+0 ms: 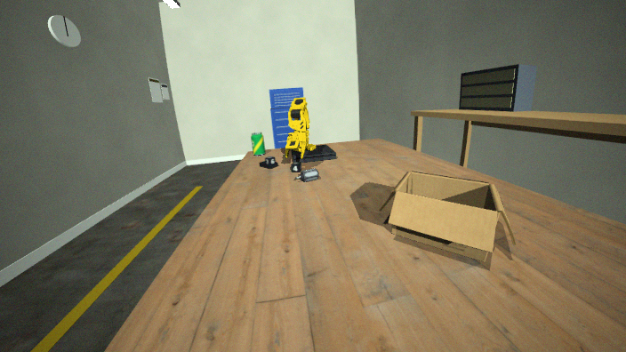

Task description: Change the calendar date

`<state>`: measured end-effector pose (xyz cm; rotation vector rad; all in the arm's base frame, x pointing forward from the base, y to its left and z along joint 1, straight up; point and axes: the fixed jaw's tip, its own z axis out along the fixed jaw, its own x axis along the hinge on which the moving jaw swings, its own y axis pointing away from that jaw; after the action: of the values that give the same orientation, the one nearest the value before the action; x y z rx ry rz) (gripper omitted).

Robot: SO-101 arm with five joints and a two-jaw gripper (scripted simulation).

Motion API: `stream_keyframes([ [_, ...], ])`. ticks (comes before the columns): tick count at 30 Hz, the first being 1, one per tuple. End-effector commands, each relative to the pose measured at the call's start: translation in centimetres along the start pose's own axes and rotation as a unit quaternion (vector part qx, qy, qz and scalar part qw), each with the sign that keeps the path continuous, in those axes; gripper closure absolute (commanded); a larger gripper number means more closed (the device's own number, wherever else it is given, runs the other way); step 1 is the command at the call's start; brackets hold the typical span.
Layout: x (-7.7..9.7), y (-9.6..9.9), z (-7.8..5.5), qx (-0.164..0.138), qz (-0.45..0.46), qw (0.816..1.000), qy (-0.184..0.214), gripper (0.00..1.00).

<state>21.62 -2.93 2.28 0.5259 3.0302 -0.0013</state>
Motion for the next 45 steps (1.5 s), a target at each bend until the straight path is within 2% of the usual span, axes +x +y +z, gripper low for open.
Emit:
stream_keyframes([
  [1, 0.04, 0.26, 0.02, 0.006, -0.014, 0.999, 0.039, 0.65],
  [45, 0.17, 0.76, -0.06, 0.006, -0.035, 0.998, 0.043, 0.65],
])
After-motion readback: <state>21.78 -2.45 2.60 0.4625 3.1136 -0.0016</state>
